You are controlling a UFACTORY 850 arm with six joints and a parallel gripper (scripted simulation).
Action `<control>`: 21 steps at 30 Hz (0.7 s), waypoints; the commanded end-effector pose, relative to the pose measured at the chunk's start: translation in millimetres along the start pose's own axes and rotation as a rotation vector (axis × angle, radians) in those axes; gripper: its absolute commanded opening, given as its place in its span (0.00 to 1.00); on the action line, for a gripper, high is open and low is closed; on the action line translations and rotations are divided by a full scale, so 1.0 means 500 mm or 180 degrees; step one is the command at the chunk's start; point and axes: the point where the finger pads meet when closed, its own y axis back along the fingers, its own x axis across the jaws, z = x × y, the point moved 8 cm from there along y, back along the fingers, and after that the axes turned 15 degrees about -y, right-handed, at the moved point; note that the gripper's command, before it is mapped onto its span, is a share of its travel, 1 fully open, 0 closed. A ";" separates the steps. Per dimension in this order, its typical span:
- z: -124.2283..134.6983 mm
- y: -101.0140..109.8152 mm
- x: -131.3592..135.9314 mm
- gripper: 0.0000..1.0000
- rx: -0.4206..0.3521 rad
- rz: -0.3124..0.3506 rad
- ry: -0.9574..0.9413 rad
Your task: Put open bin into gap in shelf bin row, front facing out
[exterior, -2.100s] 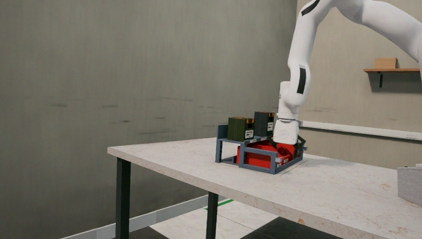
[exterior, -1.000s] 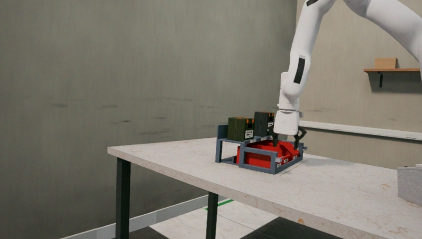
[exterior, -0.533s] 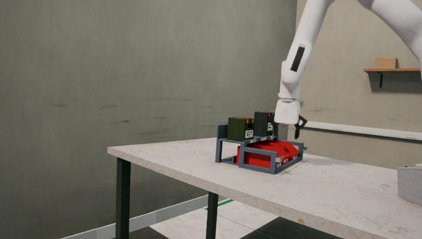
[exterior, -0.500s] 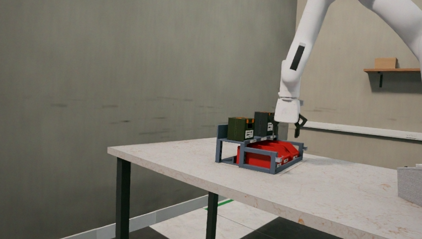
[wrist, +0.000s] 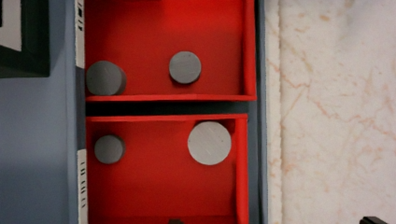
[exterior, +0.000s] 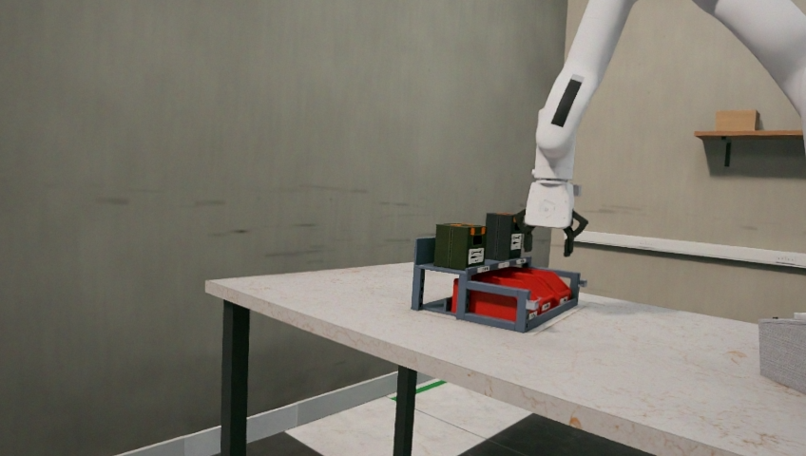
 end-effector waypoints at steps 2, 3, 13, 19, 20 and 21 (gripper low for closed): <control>0.000 0.005 -0.001 1.00 -0.0001 -0.0002 0.0000; 0.000 0.005 -0.001 1.00 -0.0001 -0.0002 0.0000; 0.000 -0.006 -0.001 1.00 -0.0001 -0.0002 0.0000; 0.000 -0.013 -0.001 1.00 -0.0001 -0.0002 0.0000; 0.000 -0.013 -0.001 1.00 -0.0001 -0.0002 0.0000; 0.000 -0.013 -0.001 1.00 -0.0001 -0.0002 0.0000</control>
